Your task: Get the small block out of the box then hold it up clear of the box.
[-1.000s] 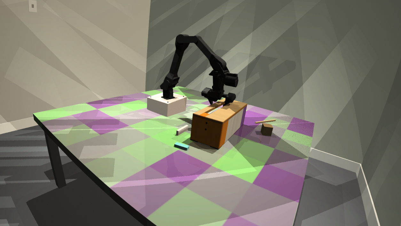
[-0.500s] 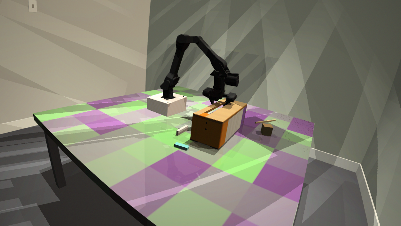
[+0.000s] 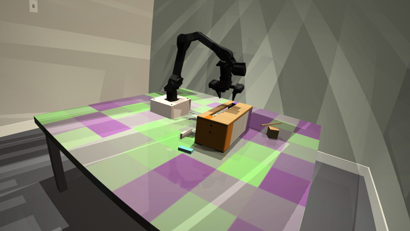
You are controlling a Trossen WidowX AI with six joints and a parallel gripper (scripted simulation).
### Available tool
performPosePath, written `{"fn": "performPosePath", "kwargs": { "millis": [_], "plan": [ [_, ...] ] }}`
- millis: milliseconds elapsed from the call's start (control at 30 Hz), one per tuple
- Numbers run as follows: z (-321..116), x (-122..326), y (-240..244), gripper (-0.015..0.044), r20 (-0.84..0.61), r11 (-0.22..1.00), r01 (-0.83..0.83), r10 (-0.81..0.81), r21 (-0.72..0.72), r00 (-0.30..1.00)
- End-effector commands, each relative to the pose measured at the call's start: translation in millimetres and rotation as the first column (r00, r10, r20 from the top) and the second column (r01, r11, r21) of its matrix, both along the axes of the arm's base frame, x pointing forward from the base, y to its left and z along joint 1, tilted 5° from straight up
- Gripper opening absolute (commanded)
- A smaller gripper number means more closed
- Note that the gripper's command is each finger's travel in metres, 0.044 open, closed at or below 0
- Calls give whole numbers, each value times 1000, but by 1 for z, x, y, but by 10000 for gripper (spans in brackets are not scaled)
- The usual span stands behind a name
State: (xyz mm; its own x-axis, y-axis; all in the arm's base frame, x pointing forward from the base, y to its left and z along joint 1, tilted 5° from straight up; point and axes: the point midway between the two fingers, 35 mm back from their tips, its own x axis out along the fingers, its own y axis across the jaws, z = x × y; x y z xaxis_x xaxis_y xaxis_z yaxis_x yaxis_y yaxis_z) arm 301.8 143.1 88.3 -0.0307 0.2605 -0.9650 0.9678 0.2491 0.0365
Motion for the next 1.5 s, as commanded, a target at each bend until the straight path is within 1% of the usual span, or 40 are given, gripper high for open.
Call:
{"fn": "performPosePath", "kwargs": {
  "millis": [0,33,133,233,300,367,433,500,567,633,800,967,1100,1233,1333,1467],
  "plan": [
    [5,-4,6,295,96,989,-146,146,-16,985],
    [5,-5,7,285,122,973,-231,233,-31,965],
    [5,-8,9,285,186,878,-471,479,-89,858],
    [5,-12,10,285,227,713,-681,700,-165,677],
    [5,-15,12,285,238,551,-802,831,-228,503],
    [5,-18,13,285,231,366,-884,924,-291,306],
    [5,-20,14,285,206,165,-923,974,-349,96],
    [5,-23,16,285,167,-43,-916,979,-398,-118],
    [6,-25,17,285,115,-245,-866,939,-436,-324],
    [6,-27,17,285,79,-354,-818,898,-452,-433],
    [6,-31,19,285,-9,-594,-656,745,-466,-667],
    [7,-35,20,285,-103,-783,-433,526,-447,-844],
    [7,-37,21,285,-168,-883,-229,320,-409,-933],
    [7,-40,22,285,-224,-936,-9,94,-352,-970],
    [8,-42,23,285,-253,-941,155,-78,-300,-964],
    [8,-45,24,285,-273,-904,366,-303,-222,-913]
  ]
}}
